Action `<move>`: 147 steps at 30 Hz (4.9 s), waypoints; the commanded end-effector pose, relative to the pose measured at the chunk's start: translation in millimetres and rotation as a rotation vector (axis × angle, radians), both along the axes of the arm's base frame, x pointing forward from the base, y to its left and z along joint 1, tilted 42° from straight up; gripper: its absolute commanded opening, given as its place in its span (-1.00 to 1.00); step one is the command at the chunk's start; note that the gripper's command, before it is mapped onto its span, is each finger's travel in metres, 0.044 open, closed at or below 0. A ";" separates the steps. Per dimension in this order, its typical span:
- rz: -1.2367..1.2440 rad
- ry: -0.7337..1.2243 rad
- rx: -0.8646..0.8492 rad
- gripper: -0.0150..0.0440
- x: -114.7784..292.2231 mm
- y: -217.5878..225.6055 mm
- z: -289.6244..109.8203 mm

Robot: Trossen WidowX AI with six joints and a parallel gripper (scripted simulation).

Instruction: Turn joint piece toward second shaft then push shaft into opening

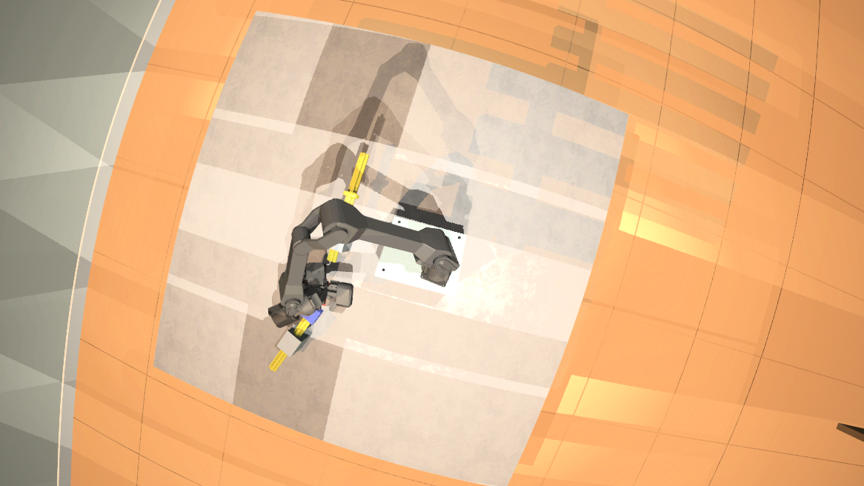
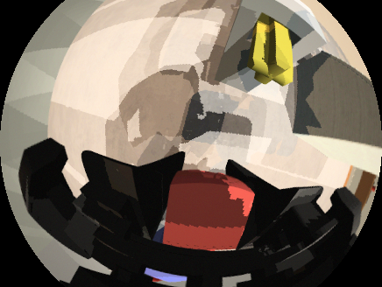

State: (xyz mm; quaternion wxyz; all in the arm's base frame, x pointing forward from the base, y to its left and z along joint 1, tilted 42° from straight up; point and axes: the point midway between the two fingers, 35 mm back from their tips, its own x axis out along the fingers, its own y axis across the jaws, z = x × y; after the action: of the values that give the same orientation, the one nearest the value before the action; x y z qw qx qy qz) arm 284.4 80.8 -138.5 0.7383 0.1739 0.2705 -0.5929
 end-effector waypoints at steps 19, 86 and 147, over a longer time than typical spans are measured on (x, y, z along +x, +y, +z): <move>0.000 0.000 0.000 1.00 -0.1 0.1 -0.1; 0.831 0.893 0.063 1.00 -17.9 103.1 112.5; 0.287 0.338 0.139 1.00 0.9 24.9 132.4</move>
State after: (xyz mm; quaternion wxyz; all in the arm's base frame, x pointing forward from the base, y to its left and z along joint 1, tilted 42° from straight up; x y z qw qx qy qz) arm 285.0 107.9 -4.7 0.7480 0.0404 0.4819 -0.4546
